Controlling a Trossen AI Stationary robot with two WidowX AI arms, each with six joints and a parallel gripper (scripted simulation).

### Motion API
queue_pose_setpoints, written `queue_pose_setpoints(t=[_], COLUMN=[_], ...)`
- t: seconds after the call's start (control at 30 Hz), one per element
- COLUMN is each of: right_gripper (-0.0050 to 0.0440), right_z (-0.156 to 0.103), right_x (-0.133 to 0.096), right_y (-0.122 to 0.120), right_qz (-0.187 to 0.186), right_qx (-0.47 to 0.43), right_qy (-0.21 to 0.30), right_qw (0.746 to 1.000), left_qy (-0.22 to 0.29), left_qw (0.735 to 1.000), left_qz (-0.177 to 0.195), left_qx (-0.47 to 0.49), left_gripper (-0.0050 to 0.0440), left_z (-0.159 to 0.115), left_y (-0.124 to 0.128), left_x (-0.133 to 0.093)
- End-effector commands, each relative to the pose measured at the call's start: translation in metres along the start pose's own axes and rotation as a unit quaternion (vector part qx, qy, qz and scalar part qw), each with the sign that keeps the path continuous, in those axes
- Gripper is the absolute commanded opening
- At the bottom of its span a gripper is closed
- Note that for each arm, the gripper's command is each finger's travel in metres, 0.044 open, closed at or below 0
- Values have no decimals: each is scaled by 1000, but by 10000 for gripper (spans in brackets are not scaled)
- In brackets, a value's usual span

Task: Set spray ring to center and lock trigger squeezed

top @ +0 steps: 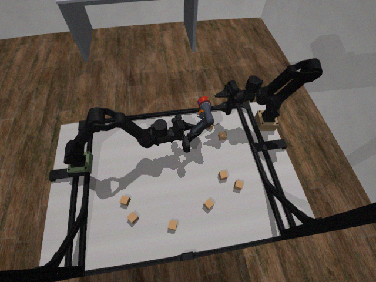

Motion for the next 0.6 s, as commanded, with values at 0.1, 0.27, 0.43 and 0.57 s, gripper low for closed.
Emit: queue_pose_setpoints(t=[0.1, 0.27, 0.43, 0.57], right_gripper=[400, 400, 400, 400], right_z=[2, 2, 3, 3], right_x=[13, 21, 26, 32], right_y=[3, 4, 4, 4], right_qz=[4, 4, 4, 4], right_qx=[0, 0, 0, 0], right_qy=[-3, -3, -3, -3], right_qw=[1000, 1000, 1000, 1000], left_qy=[-14, -14, -14, -14], left_qw=[1000, 1000, 1000, 1000], left_qz=[0, 0, 0, 0], left_qx=[2, 2, 2, 2], left_gripper=[0, 0, 0, 0], left_z=[8, 8, 8, 8], left_y=[-1, -1, -1, -1], left_x=[0, 0, 0, 0])
Point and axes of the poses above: on each arm, the point midway between the two fingers, 35 mm back from their tips, its own x axis out along the fingers, its own y axis across the jaws, z = x × y, the point moved 8 cm from there along -x, back along the fingers, and after that the axes turned 7 degrees about -x, right-handed, at the moved point
